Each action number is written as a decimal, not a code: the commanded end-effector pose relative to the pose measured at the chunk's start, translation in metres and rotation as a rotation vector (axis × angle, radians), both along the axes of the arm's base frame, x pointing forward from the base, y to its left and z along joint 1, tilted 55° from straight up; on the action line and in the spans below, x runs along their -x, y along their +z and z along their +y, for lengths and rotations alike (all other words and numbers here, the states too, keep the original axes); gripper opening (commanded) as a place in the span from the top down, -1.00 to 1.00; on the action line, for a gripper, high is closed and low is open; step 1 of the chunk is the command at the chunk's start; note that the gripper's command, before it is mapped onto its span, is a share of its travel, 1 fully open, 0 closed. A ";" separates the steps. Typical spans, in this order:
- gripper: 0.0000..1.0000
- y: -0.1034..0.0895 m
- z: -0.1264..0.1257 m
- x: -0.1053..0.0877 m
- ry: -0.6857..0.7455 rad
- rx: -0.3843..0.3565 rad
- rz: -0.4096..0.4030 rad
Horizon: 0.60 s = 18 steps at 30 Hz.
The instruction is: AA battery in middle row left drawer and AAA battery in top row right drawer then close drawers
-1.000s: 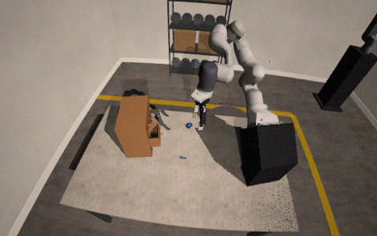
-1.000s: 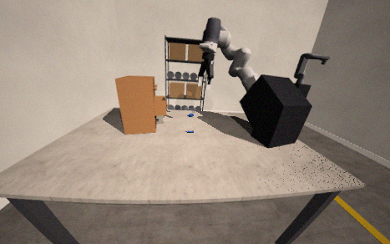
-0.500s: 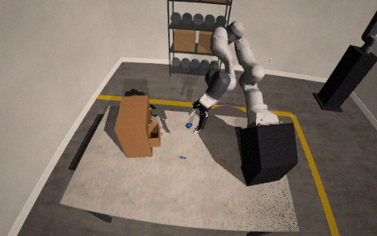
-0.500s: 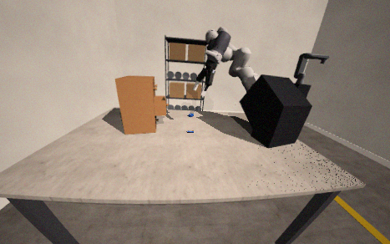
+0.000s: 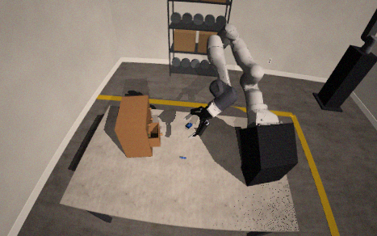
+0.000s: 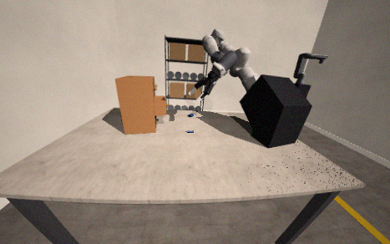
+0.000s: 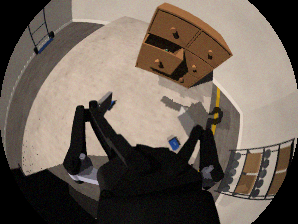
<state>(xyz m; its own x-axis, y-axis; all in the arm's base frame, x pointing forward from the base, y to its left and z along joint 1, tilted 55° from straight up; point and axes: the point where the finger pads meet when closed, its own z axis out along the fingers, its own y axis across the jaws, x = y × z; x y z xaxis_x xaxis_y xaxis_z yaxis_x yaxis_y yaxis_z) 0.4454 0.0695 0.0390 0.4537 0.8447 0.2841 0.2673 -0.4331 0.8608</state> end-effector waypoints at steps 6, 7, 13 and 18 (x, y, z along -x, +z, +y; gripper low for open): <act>-1.00 -0.003 -0.001 -0.027 0.114 -0.164 -0.153; -1.00 -0.004 -0.002 -0.029 0.127 -0.167 -0.161; -1.00 -0.007 -0.004 -0.036 0.176 -0.180 -0.189; -1.00 -0.008 -0.004 -0.039 0.195 -0.186 -0.200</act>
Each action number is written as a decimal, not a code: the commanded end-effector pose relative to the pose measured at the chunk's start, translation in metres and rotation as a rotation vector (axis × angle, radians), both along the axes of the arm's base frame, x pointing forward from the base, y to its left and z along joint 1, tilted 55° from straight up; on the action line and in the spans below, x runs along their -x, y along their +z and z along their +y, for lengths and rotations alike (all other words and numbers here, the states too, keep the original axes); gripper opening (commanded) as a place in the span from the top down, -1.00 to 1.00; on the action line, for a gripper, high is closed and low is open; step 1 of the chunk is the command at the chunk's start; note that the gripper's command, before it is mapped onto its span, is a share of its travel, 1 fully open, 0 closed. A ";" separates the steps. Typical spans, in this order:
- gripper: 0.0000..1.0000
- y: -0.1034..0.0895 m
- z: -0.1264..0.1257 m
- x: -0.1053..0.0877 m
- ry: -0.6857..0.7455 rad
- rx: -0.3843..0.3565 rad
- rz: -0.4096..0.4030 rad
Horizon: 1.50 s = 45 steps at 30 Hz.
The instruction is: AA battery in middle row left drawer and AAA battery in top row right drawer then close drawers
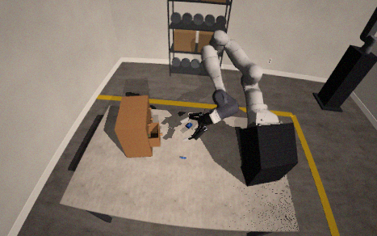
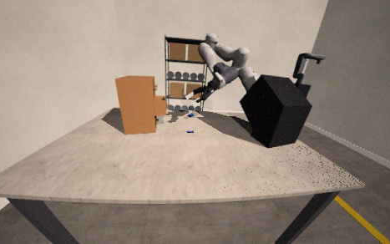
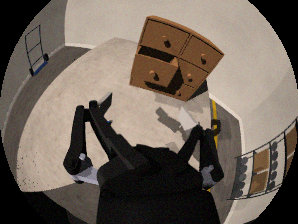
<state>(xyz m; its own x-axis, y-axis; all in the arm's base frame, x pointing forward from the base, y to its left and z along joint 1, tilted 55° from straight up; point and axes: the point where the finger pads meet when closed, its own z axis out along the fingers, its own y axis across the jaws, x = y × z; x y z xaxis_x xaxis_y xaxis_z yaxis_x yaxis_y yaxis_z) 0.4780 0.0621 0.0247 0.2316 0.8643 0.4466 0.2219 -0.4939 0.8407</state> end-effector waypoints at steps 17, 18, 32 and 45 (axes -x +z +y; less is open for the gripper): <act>1.00 0.005 0.003 -0.007 0.012 -0.065 -0.041; 1.00 0.005 0.003 -0.007 0.012 -0.065 -0.041; 1.00 0.005 0.003 -0.008 0.012 -0.065 -0.041; 1.00 0.001 0.007 -0.037 0.012 -0.065 -0.041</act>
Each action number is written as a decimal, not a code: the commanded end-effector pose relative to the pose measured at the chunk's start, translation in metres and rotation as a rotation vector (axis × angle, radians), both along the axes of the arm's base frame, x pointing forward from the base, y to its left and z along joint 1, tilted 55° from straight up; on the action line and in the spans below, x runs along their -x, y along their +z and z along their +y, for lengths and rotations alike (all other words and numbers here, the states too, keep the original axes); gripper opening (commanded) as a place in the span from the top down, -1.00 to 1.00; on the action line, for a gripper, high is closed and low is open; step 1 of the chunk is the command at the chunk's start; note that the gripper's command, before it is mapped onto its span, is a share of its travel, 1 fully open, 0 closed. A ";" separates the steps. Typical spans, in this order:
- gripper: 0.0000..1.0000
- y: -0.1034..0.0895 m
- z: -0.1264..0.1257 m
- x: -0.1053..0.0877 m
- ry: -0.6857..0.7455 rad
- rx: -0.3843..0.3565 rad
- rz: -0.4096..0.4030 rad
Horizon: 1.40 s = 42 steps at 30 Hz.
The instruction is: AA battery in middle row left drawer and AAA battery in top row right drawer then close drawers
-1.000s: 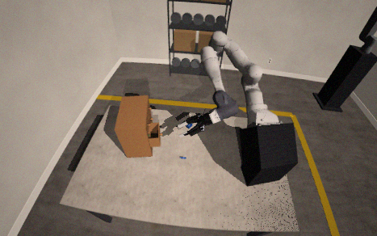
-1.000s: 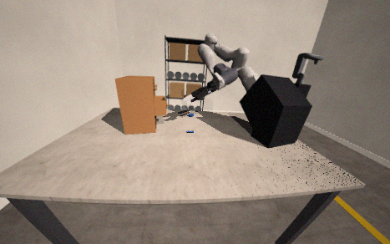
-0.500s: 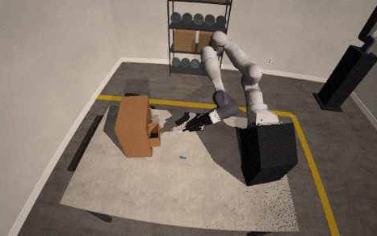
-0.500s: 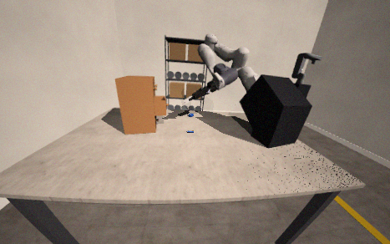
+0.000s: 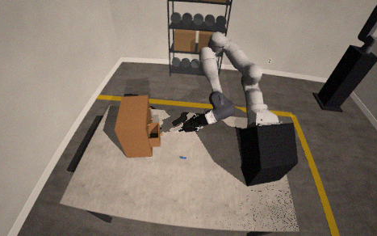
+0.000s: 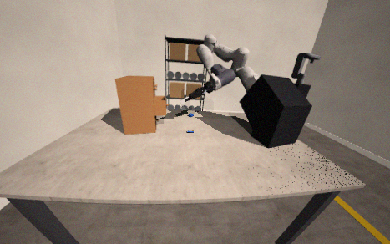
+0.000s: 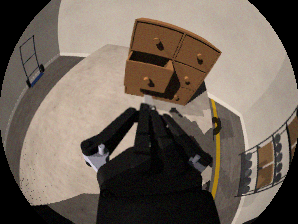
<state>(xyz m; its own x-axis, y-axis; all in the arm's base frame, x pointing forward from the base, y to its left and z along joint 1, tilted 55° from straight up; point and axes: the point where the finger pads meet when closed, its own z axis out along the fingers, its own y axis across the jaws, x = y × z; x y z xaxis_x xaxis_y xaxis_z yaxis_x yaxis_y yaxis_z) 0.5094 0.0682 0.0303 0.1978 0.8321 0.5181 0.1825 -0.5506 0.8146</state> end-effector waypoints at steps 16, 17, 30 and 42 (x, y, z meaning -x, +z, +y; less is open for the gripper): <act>1.00 -0.010 0.005 -0.041 0.003 0.006 0.012; 1.00 -0.010 0.005 -0.041 0.003 0.006 0.012; 1.00 -0.010 0.005 -0.042 0.003 0.006 0.012; 1.00 -0.010 0.005 -0.042 0.003 0.006 0.012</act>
